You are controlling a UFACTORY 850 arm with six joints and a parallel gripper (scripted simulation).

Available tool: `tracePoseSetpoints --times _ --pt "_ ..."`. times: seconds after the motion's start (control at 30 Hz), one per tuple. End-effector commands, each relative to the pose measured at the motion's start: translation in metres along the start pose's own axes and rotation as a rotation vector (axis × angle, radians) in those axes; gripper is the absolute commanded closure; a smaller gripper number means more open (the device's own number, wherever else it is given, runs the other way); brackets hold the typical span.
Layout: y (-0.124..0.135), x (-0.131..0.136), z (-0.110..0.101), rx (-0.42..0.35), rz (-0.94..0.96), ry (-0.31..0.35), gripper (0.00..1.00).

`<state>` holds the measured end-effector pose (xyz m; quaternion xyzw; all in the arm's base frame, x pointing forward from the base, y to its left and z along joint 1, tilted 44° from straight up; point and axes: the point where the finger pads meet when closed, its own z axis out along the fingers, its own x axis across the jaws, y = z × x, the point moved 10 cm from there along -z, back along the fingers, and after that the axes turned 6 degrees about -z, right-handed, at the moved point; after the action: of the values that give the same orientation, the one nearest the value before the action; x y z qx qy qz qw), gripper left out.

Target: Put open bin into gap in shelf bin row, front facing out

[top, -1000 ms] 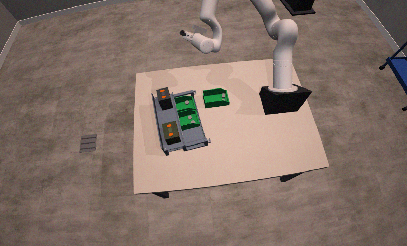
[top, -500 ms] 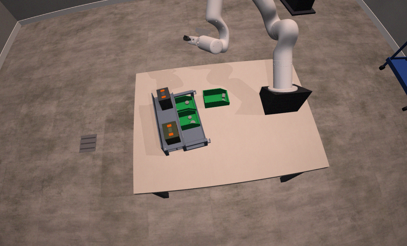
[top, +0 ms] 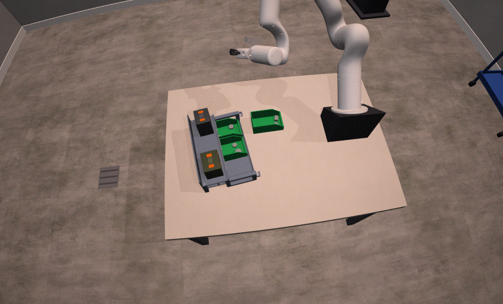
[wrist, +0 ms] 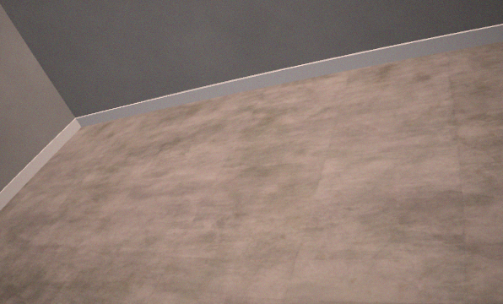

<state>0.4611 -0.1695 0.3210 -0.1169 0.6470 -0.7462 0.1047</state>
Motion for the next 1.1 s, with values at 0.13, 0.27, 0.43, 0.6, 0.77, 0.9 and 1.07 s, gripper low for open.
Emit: tracePoseSetpoints --times 0.13,0.27,0.43,0.6,0.77,0.9,1.07 --pt "0.010 0.007 -0.020 -0.073 -0.107 -0.056 0.00" --pt "0.010 0.007 -0.020 -0.073 -0.107 -0.056 0.00" --pt "0.017 0.012 -0.034 -0.125 -0.187 -0.097 0.00" --pt "0.028 0.018 -0.055 -0.202 -0.307 -0.159 0.00" --pt "0.028 0.018 -0.055 -0.202 -0.307 -0.159 0.00" --pt "0.028 0.018 -0.055 -0.202 -0.307 -0.159 0.00" --pt "0.042 0.025 -0.080 -0.306 -0.467 -0.241 0.00"
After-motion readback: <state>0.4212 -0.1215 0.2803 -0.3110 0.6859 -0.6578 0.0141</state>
